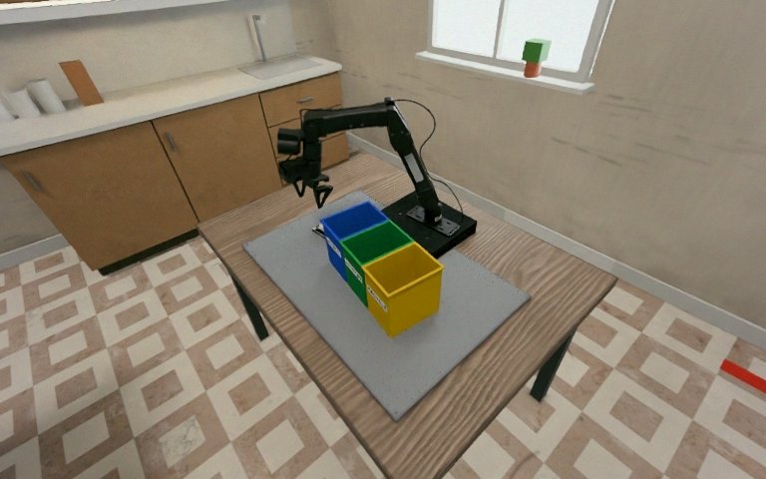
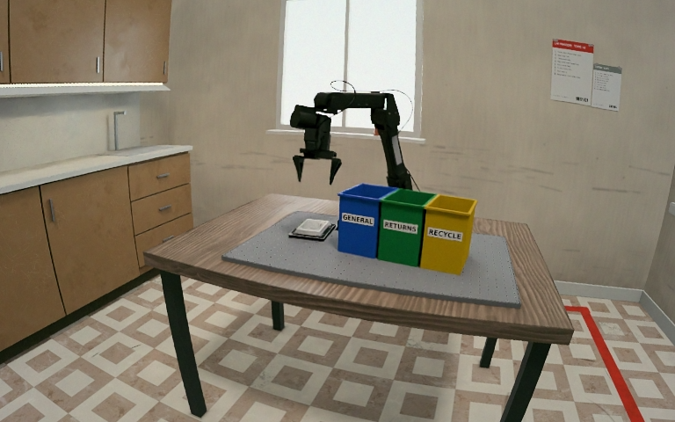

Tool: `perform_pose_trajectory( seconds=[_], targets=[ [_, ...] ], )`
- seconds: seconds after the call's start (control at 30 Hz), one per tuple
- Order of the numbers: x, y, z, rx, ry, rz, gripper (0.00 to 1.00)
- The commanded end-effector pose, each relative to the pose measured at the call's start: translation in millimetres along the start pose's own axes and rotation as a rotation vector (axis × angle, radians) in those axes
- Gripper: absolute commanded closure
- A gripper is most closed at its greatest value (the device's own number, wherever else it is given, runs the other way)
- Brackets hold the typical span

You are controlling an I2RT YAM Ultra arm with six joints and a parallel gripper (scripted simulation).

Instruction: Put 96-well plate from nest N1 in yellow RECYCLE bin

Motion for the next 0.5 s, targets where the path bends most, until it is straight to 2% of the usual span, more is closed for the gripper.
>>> perform_pose_trajectory(
  seconds=[0.0, 0.1, 0.17, 0.27, 0.37, 0.47],
  targets=[
    [10.3, -6, -9, 0.004, -0.025, 0.046, 0.00],
    [10.9, -21, -16, 0.002, -0.020, 0.056, 0.00],
    [10.9, -21, -16, 0.002, -0.020, 0.056, 0.00],
    [13.2, -32, -21, 0.004, -0.021, 0.040, 0.00],
    [12.9, -39, -28, -0.025, -0.023, 0.147, 0.00],
    [15.5, -53, -35, -0.025, -0.023, 0.148, 0.00]
  ],
)
Point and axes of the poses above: the point where the finger pads meet when closed, its own x axis back along the fingers, its own z axis across the jaws, y = z × x, the point moved 6 cm from there along x, back along the fingers, and after that the axes turned 8 degrees about -x, right-handed, at the moved point
